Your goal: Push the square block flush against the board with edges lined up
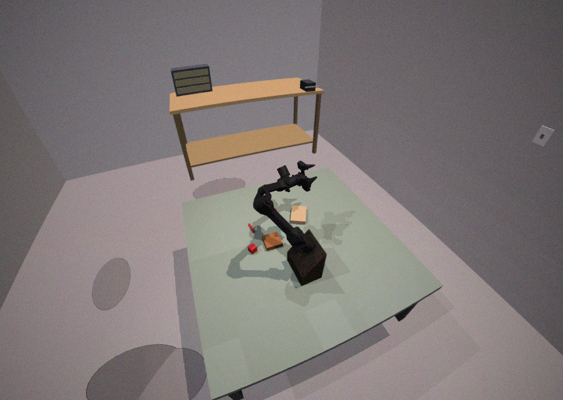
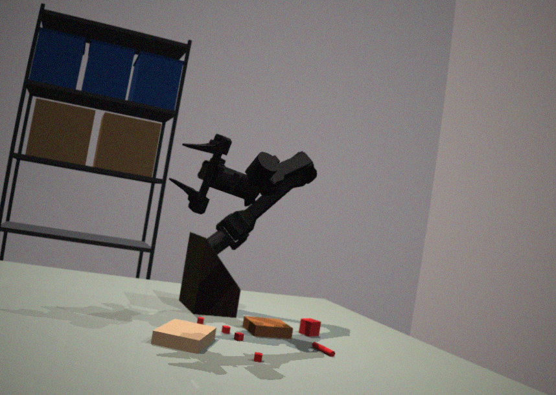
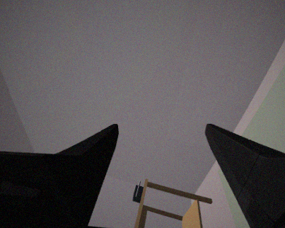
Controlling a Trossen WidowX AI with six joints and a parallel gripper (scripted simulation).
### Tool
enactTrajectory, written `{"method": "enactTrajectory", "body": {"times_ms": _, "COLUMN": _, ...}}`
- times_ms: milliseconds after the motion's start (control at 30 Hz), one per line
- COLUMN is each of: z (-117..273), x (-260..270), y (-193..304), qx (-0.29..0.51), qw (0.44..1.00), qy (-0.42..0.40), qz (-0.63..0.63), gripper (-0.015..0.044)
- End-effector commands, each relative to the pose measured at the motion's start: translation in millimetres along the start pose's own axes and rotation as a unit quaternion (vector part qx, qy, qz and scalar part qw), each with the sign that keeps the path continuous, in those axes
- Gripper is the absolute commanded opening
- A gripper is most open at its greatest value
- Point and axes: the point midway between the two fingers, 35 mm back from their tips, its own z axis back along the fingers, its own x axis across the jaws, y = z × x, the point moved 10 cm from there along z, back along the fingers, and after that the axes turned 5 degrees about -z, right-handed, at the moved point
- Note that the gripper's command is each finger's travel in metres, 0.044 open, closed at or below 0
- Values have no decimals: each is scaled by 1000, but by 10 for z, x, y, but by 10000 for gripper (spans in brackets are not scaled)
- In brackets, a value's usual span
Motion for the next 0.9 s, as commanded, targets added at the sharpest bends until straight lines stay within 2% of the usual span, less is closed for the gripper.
{"method": "enactTrajectory", "body": {"times_ms": 0, "z": 0, "x": 0, "y": 0, "qx": 0, "qw": 1000, "qy": 0, "qz": 0, "gripper": 374}}
{"method": "enactTrajectory", "body": {"times_ms": 100, "z": 26, "x": -12, "y": 7, "qx": 6, "qw": 1000, "qy": 4, "qz": 9, "gripper": 295}}
{"method": "enactTrajectory", "body": {"times_ms": 467, "z": 450, "x": -216, "y": 70, "qx": 106, "qw": 981, "qy": 64, "qz": 150, "gripper": 6}}
{"method": "enactTrajectory", "body": {"times_ms": 867, "z": 905, "x": -450, "y": 50, "qx": 220, "qw": 922, "qy": 110, "qz": 300, "gripper": 0}}
